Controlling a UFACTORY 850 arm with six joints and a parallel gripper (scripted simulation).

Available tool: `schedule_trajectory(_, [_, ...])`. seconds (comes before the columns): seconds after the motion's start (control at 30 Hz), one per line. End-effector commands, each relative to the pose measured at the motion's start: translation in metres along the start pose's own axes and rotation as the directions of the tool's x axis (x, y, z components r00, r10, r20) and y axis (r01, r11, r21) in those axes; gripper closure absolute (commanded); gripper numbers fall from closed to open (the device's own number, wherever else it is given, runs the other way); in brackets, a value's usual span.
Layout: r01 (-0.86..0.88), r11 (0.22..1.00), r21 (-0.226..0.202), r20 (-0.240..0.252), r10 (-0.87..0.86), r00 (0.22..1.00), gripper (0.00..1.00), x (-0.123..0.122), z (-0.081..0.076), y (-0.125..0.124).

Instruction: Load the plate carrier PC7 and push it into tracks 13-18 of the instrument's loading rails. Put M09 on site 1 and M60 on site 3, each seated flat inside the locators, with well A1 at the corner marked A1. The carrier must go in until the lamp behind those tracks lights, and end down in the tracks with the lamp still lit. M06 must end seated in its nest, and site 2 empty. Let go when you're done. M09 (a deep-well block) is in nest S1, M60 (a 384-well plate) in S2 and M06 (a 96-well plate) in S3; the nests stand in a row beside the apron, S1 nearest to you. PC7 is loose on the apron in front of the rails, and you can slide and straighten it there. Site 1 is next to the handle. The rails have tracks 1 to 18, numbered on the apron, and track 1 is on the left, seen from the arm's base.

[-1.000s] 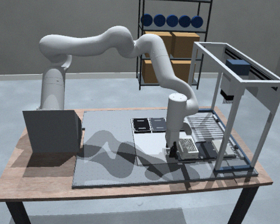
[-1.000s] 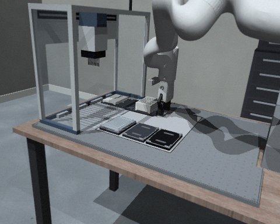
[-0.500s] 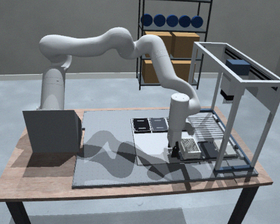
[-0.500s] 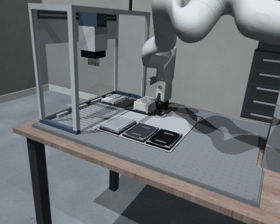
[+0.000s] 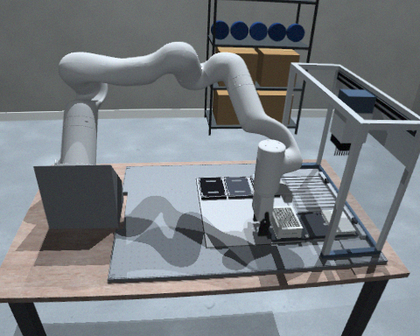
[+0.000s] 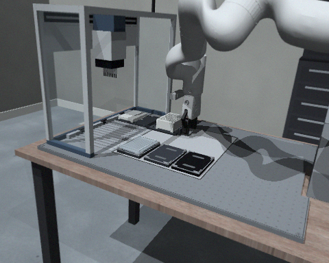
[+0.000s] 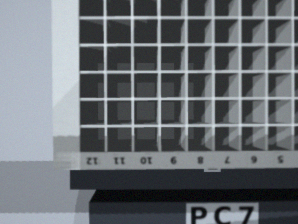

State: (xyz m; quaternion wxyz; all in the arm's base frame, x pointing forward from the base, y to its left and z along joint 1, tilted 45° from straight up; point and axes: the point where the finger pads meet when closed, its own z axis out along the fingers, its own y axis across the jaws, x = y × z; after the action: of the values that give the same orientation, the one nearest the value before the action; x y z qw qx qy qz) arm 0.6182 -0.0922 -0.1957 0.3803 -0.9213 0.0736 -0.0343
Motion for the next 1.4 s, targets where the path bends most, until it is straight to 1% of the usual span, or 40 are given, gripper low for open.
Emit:
schedule_trajectory(0.0, [0.001,1.0,-0.001,-0.002,-0.001,1.0,0.18,0.0026,-0.0012,0.0])
schedule_trajectory(0.9, [0.001,1.0,-0.001,-0.002,-0.001,1.0,0.18,0.0103,-0.0012,0.0])
schedule_trajectory(1.37, [0.001,1.0,-0.001,-0.002,-0.001,1.0,0.18,0.0088,-0.0011,0.0])
